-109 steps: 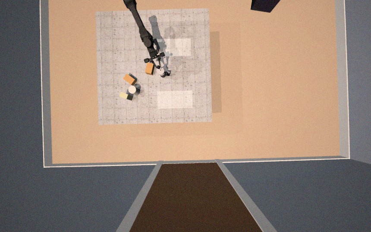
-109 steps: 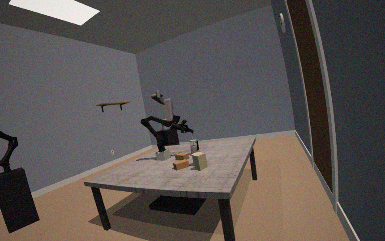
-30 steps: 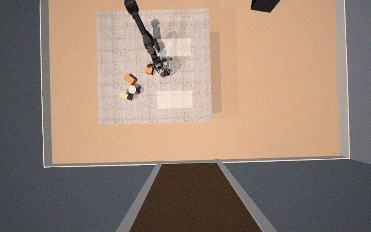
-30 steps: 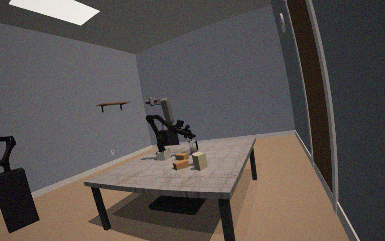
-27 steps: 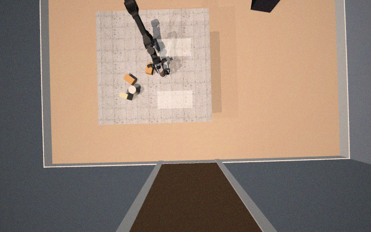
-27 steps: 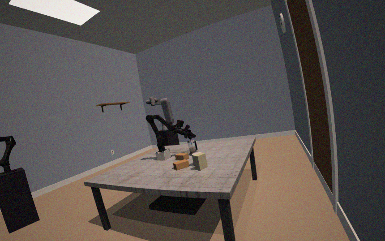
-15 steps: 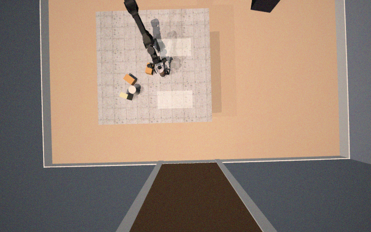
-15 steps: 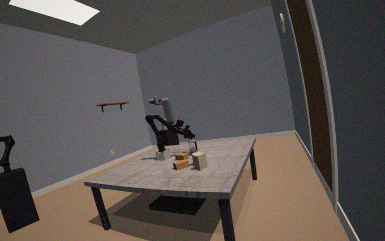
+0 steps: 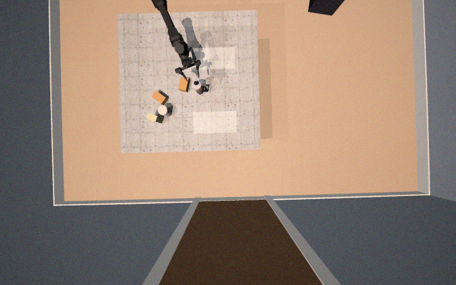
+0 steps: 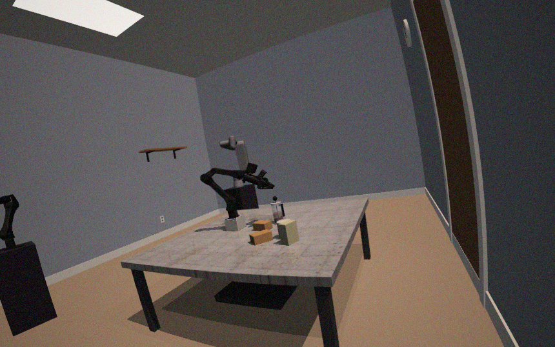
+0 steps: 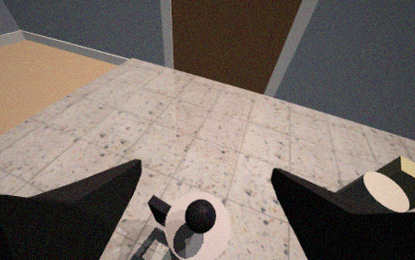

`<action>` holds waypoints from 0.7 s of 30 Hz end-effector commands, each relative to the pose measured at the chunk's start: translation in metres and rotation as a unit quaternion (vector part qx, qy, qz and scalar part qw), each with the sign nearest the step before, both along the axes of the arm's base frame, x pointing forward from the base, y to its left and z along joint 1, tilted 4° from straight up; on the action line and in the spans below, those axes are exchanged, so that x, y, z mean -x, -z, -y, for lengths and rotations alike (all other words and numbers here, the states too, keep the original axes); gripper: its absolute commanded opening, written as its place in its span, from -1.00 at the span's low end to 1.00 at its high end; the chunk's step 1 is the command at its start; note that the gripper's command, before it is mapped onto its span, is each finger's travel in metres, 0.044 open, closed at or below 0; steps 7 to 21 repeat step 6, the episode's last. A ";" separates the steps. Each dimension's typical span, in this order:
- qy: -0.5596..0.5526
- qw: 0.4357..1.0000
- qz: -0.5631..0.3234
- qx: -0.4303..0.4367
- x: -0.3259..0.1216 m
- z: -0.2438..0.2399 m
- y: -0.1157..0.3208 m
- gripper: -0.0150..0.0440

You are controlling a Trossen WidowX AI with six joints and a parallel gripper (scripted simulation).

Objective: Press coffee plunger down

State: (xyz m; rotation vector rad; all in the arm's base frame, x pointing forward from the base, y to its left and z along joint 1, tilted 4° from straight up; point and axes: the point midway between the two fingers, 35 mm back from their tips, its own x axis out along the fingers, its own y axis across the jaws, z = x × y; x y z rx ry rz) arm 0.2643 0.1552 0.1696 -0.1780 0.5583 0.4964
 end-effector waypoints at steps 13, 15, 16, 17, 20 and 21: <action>0.003 1.000 0.002 -0.002 0.001 0.001 -0.003 1.00; 0.003 1.000 0.002 -0.002 0.001 0.001 -0.003 1.00; 0.003 1.000 0.002 -0.002 0.001 0.001 -0.003 1.00; 0.003 1.000 0.002 -0.002 0.001 0.001 -0.003 1.00; 0.003 1.000 0.002 -0.002 0.001 0.001 -0.003 1.00; 0.003 1.000 0.002 -0.002 0.001 0.001 -0.003 1.00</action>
